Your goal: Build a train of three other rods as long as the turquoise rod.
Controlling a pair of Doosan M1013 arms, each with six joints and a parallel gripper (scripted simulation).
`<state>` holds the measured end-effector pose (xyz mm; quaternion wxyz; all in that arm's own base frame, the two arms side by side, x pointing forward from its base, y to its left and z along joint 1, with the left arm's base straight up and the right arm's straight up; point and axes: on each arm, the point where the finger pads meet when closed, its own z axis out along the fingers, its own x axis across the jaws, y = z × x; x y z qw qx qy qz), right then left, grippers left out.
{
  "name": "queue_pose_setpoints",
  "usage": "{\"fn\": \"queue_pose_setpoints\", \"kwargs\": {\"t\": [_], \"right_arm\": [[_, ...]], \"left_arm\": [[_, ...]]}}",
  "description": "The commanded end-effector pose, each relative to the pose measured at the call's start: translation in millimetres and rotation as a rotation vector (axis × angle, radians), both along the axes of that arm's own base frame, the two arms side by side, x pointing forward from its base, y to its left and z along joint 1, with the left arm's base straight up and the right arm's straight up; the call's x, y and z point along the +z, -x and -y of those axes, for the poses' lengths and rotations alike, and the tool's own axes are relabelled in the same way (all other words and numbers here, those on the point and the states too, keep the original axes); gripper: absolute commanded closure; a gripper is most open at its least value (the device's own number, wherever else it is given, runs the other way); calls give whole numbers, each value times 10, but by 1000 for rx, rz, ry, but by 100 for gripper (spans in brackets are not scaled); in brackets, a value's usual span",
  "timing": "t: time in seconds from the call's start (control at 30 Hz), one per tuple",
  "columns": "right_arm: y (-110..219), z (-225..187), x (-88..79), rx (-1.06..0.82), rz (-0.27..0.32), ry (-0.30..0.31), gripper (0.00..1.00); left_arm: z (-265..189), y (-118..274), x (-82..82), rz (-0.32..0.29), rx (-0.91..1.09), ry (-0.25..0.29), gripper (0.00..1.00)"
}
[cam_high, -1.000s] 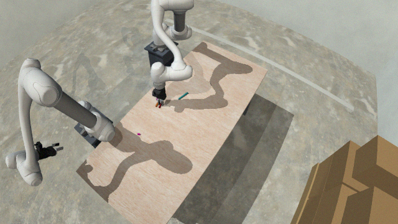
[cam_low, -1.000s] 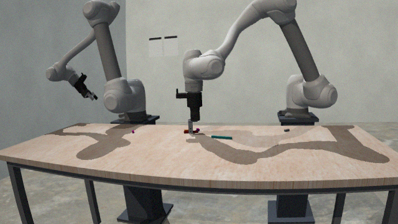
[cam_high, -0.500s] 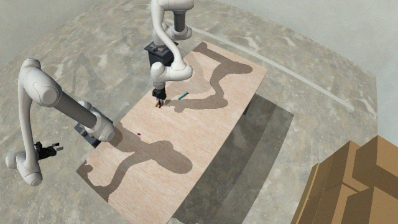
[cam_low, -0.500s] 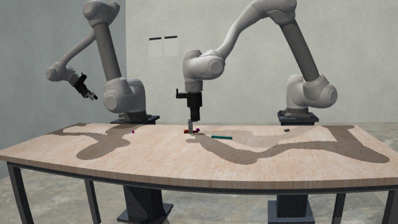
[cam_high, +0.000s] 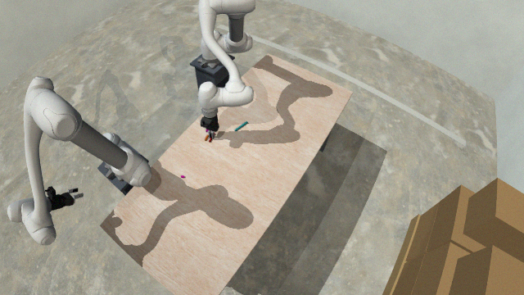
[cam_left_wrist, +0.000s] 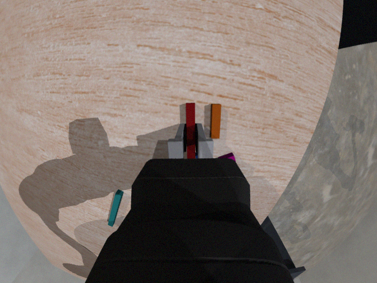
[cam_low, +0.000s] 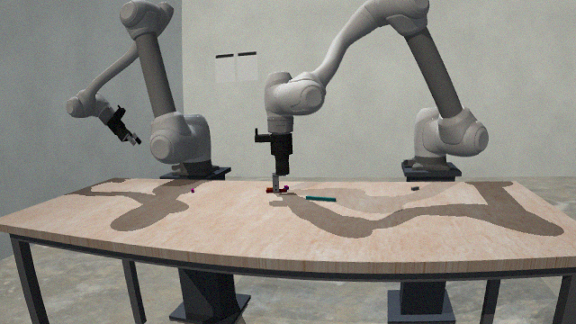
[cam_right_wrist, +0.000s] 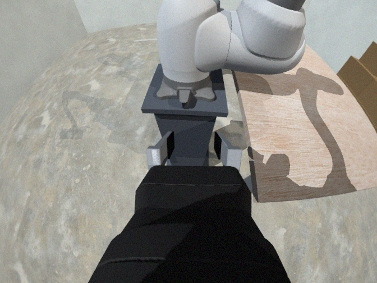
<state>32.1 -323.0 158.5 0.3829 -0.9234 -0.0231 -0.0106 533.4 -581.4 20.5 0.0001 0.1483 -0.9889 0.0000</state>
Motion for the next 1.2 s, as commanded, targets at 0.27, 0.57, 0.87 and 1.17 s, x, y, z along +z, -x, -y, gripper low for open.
{"fn": "queue_pose_setpoints", "kwargs": {"t": [0.27, 0.57, 0.87, 1.17], "right_arm": [[-1, 2, 3, 0, 0, 1, 0], [-1, 2, 3, 0, 0, 1, 0], [-1, 2, 3, 0, 0, 1, 0], [-1, 2, 3, 0, 0, 1, 0]], "left_arm": [[4, -5, 12, 1, 0, 1, 76], [4, -5, 13, 1, 0, 1, 76], [3, -4, 205, 1, 0, 1, 76], [3, -4, 847, 2, 0, 1, 76]]}}
